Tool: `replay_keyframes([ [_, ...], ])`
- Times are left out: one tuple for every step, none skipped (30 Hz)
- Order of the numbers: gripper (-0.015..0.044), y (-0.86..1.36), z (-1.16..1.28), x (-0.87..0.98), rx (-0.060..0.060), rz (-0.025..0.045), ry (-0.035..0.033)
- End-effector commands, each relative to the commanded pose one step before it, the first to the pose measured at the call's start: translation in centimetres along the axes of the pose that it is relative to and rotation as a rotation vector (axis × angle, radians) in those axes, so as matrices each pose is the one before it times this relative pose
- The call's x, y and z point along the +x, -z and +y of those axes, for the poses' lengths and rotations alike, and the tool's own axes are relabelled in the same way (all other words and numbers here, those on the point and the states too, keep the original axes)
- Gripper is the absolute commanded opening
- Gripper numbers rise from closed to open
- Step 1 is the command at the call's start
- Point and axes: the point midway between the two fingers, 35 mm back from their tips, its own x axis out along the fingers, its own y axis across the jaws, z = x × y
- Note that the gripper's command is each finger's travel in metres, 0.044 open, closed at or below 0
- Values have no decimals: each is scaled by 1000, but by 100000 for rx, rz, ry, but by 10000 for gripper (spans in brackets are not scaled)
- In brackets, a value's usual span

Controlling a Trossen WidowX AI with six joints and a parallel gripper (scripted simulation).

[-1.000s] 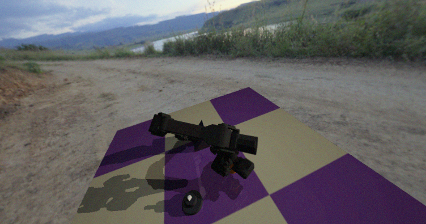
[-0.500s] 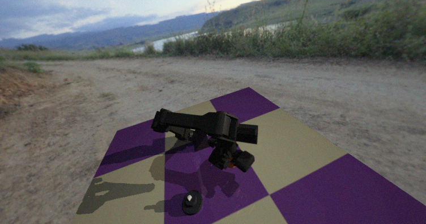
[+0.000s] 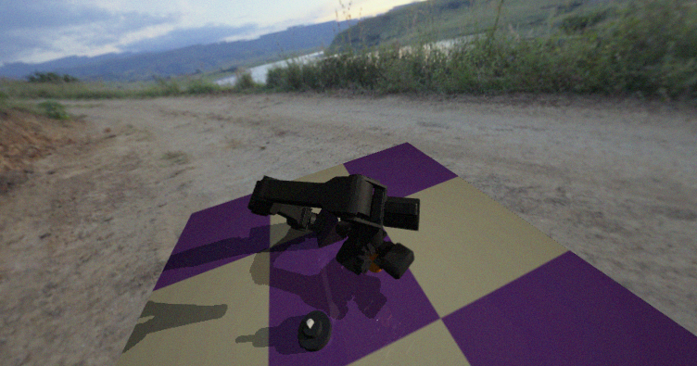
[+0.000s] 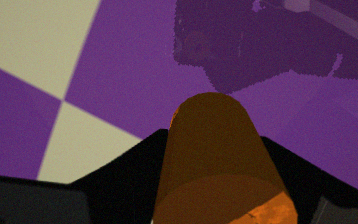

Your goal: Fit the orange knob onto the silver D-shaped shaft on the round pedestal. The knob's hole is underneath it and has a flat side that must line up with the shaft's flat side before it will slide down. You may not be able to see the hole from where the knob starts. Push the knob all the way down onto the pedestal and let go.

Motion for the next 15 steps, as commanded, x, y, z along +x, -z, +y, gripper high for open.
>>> replay_keyframes([
  [0,-1553,-38,68,338,399,-611],
  [0,-330,-19,55,-31,73,-49],
  [0,-330,-22,55,-30,69,-48],
  [0,-329,-25,56,-28,65,-47],
  [0,-329,-28,57,-26,61,-45],
  [0,-328,-32,58,-25,57,-44],
  [0,-328,-35,59,-23,53,-42],
  [0,-327,-38,60,-22,49,-41],
  [0,-326,-41,61,-20,45,-39],
  [0,-326,-44,62,-19,42,-38],
  [0,-325,-47,63,-17,38,-36],
  [0,-324,-50,64,-16,34,-34],
  [0,-323,-53,66,-14,30,-32],
  [0,-322,-57,67,-13,26,-31],
  [0,-321,-60,68,-11,23,-29],
])
